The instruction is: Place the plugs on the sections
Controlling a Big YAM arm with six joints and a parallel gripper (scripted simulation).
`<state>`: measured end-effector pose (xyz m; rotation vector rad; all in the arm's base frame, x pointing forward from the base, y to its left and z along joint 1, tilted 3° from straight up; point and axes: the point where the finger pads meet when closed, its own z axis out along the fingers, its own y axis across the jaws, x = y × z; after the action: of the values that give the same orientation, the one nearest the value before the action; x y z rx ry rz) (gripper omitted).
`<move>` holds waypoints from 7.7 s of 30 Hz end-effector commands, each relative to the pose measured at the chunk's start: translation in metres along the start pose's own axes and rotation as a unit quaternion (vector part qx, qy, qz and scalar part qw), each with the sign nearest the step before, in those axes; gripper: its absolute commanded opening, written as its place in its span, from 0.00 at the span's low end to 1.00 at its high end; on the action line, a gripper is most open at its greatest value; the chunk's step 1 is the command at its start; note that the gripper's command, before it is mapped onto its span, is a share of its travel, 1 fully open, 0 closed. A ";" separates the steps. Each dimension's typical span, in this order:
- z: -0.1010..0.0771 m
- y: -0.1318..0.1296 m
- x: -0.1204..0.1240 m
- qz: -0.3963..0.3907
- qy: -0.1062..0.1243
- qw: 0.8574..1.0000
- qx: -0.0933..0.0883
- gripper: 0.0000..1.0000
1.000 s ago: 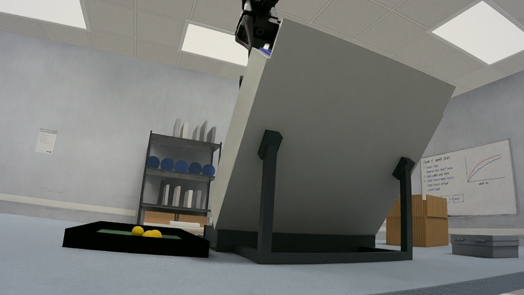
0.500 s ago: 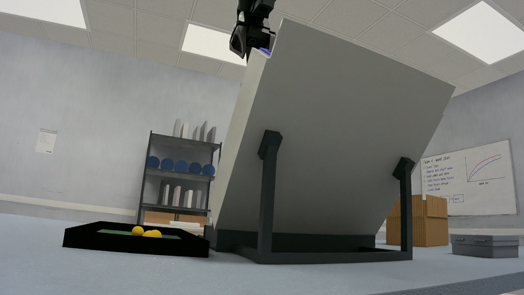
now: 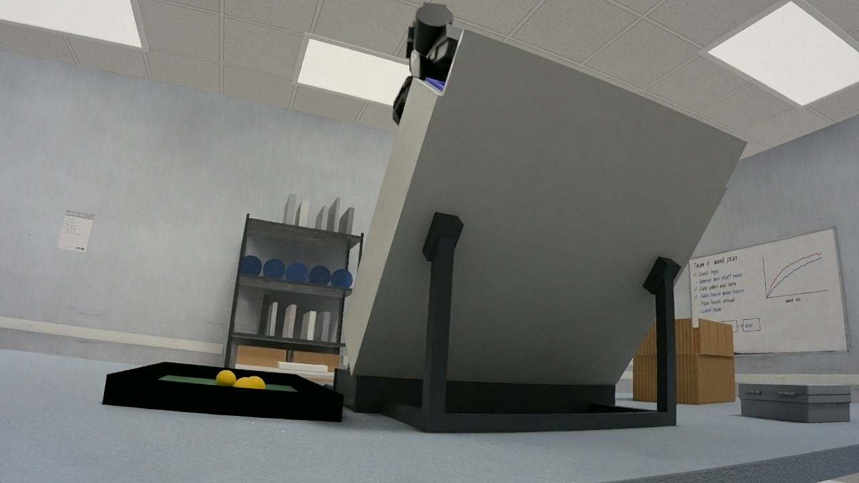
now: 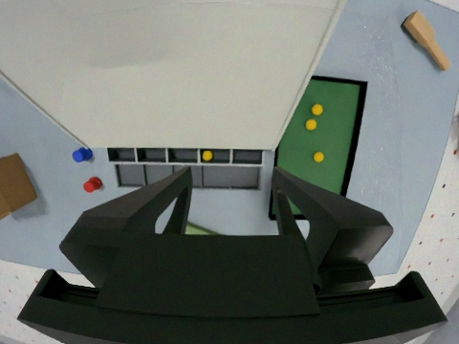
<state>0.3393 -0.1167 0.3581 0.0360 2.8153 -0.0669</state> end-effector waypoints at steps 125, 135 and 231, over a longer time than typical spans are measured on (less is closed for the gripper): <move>0.034 0.099 0.090 -0.001 0.126 0.992 -0.012 0.59; 0.034 0.099 0.090 -0.001 0.126 0.992 -0.012 0.59; 0.138 -0.090 0.136 0.015 0.133 0.991 -0.006 0.80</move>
<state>0.2455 -0.1884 0.1933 0.1098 3.0840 -0.0365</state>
